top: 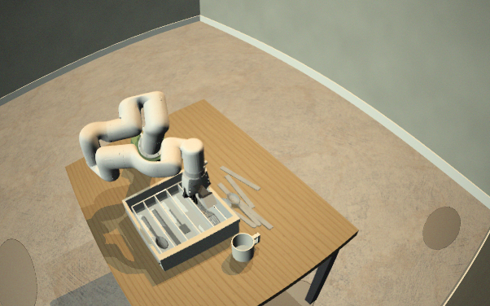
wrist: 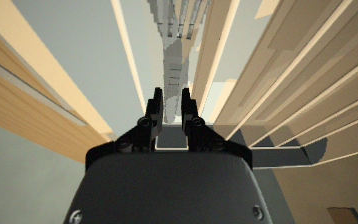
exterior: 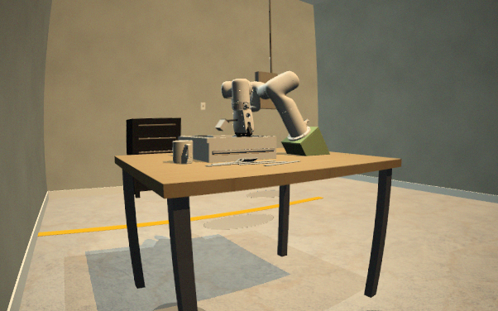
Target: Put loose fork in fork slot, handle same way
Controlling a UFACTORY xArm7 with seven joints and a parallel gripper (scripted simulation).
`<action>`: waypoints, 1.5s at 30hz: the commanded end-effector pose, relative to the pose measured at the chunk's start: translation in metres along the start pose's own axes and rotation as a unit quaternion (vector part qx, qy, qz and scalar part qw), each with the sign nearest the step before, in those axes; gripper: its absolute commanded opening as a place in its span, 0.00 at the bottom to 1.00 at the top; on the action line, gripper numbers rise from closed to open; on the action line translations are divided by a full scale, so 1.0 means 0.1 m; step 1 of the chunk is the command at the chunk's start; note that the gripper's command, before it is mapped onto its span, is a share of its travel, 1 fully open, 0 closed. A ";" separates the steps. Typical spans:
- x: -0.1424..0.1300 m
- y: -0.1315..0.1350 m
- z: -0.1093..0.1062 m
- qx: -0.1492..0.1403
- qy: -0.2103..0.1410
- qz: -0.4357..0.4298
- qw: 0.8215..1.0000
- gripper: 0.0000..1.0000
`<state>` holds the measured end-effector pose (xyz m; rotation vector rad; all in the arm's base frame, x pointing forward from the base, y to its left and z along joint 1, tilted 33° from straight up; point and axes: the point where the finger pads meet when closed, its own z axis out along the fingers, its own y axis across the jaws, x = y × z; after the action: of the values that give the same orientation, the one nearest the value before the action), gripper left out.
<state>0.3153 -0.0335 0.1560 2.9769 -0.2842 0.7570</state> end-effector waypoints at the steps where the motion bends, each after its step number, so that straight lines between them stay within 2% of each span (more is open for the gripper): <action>1: 0.00 0.00 0.00 0.000 0.001 0.000 1.000 0.24; 27: 0.00 0.00 -0.05 0.000 0.001 0.000 1.000 0.24; 35: -0.01 0.00 -0.21 0.000 0.001 0.000 1.000 0.24; 45: -0.05 0.00 -0.69 0.000 0.001 0.000 1.000 0.24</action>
<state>0.2906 -0.0272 0.1964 2.9773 -0.2818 0.7622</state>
